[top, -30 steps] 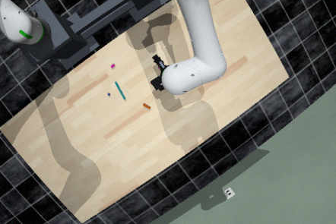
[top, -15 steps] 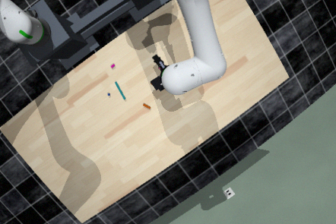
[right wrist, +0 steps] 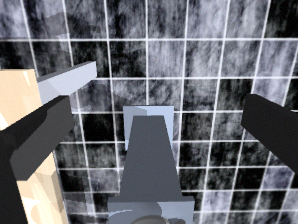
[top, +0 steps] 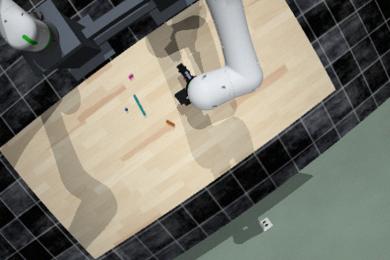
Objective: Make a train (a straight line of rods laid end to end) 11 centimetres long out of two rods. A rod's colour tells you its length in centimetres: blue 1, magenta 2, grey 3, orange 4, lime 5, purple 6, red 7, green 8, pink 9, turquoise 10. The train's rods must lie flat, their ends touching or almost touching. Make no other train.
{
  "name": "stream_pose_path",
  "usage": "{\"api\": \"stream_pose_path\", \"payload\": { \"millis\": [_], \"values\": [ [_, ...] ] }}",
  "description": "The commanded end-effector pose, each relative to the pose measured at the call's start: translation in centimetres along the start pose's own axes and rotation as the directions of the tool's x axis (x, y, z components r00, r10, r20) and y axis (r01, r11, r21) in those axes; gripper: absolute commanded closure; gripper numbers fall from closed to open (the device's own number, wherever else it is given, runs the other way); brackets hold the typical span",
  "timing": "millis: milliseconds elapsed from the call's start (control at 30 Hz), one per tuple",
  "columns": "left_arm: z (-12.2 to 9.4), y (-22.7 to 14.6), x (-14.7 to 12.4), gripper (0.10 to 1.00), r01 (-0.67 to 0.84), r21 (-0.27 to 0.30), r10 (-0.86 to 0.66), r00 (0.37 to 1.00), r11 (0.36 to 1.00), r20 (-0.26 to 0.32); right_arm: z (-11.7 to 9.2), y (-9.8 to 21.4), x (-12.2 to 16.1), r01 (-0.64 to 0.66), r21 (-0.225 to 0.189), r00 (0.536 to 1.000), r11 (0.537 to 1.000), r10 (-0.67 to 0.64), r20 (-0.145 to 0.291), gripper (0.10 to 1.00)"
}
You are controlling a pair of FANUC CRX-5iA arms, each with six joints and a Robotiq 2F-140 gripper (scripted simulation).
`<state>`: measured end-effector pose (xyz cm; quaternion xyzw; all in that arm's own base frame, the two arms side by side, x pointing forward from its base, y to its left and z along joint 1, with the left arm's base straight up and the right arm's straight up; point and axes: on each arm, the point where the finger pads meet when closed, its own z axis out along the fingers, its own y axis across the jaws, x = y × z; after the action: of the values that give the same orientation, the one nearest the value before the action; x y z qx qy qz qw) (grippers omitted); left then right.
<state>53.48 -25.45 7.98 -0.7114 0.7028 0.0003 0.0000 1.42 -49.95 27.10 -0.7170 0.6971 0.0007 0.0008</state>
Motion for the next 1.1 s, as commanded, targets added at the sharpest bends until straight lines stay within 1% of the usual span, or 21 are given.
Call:
{"api": "stream_pose_path", "payload": {
  "millis": [0, 467, 533, 600, 633, 733, 867, 933, 967, 1067],
  "values": [
    [-0.10, -0.04, 0.03, 0.098, 0.000, 0.002, 0.000, 1.000, 1.000, -0.001, -0.10, 0.02, 0.03, 0.000, 0.000, 1.000, 1.000, 0.000, -0.002, 0.098],
    [-0.10, -0.04, 0.03, 0.098, 0.016, 0.002, -0.016, 1.000, 1.000, -0.001, -0.10, 0.02, 0.03, 0.000, 0.000, 1.000, 1.000, 0.000, -0.002, 0.098],
    [-0.10, -0.05, 0.02, 0.098, 0.067, 0.002, -0.067, 0.998, 0.998, -0.001, -0.10, 0.02, 0.03, 0.000, 0.000, 1.000, 1.000, 0.000, -0.002, 0.098],
    [-0.10, -0.05, 0.02, 0.098, 0.162, 0.001, -0.162, 0.987, 0.987, -0.001, -0.10, 0.02, 0.03, 0.000, 0.000, 1.000, 1.000, 0.000, -0.002, 0.098],
    [-0.10, -0.05, 0.01, 0.098, 0.223, 0.001, -0.223, 0.975, 0.975, -0.001, -0.10, 0.02, 0.03, 0.000, 0.000, 1.000, 1.000, 0.000, -0.002, 0.098],
    [-0.10, -0.05, 0.00, 0.098, 0.315, 0.001, -0.315, 0.949, 0.949, -0.002, -0.10, 0.02, 0.03, 0.000, 0.000, 1.000, 1.000, 0.000, -0.002, 0.098],
    [-0.10, -0.05, -0.01, 0.098, 0.445, 0.001, -0.445, 0.895, 0.895, -0.002, -0.10, 0.02, 0.03, 0.000, 0.000, 1.000, 1.000, 0.000, -0.002, 0.098],
    [-0.10, -0.05, -0.01, 0.098, 0.445, 0.001, -0.445, 0.895, 0.895, -0.002, -0.10, 0.02, 0.03, 0.000, 0.000, 1.000, 1.000, 0.000, -0.002, 0.098],
    [-0.10, -0.05, -0.02, 0.098, 0.530, 0.001, -0.530, 0.848, 0.848, -0.002, -0.10, 0.02, 0.03, 0.000, 0.000, 1.000, 1.000, 0.000, -0.002, 0.098],
    [-0.10, -0.05, -0.03, 0.098, 0.606, 0.001, -0.606, 0.795, 0.795, -0.002, -0.10, 0.02, 0.03, 0.000, 0.000, 1.000, 1.000, 0.000, -0.002, 0.098]
  ]
}}
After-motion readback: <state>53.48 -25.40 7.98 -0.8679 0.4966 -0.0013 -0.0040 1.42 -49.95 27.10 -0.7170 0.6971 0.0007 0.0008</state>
